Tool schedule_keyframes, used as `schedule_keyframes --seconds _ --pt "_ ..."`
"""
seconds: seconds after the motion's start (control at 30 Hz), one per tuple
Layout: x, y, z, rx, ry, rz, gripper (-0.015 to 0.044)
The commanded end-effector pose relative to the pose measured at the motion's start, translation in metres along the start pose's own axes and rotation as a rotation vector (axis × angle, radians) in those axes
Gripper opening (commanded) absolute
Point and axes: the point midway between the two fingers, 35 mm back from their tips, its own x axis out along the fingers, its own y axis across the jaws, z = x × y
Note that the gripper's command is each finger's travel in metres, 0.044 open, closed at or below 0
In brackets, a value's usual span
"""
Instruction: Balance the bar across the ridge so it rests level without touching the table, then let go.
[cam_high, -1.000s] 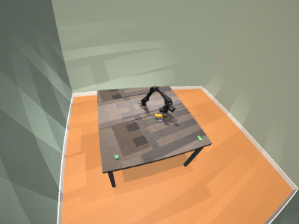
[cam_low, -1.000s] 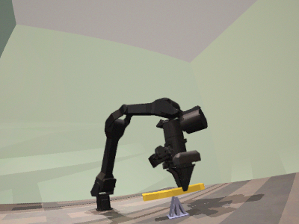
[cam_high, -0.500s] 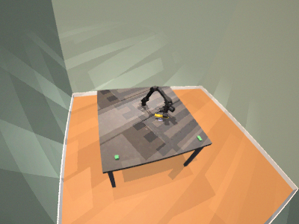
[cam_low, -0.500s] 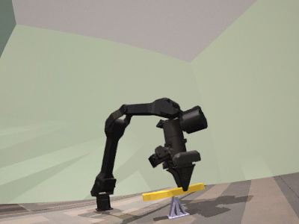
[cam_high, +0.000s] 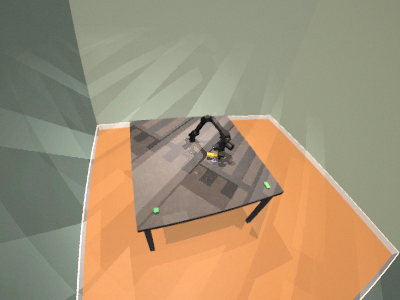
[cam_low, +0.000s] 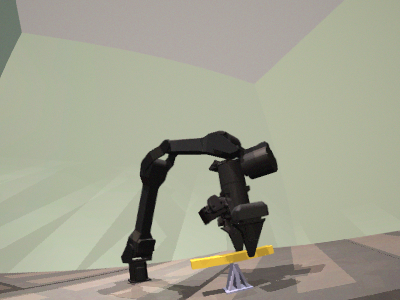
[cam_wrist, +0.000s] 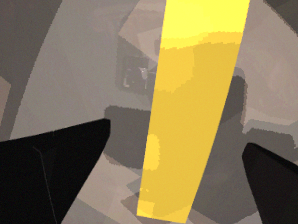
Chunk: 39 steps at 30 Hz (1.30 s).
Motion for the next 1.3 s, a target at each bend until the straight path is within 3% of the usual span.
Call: schedule_keyframes --seconds 0.0,0.07,0.33,1.27 --pt "0.0 0.0 0.0 0.0 0.0 -0.001 0.044" --pt "-0.008 0.001 -0.001 0.0 0.003 0.003 0.044" --pt "-0.098 -0.001 0.001 -0.001 0.04 0.038 0.044" --pt "-0.1 -0.001 0.002 -0.001 0.041 0.039 0.044"
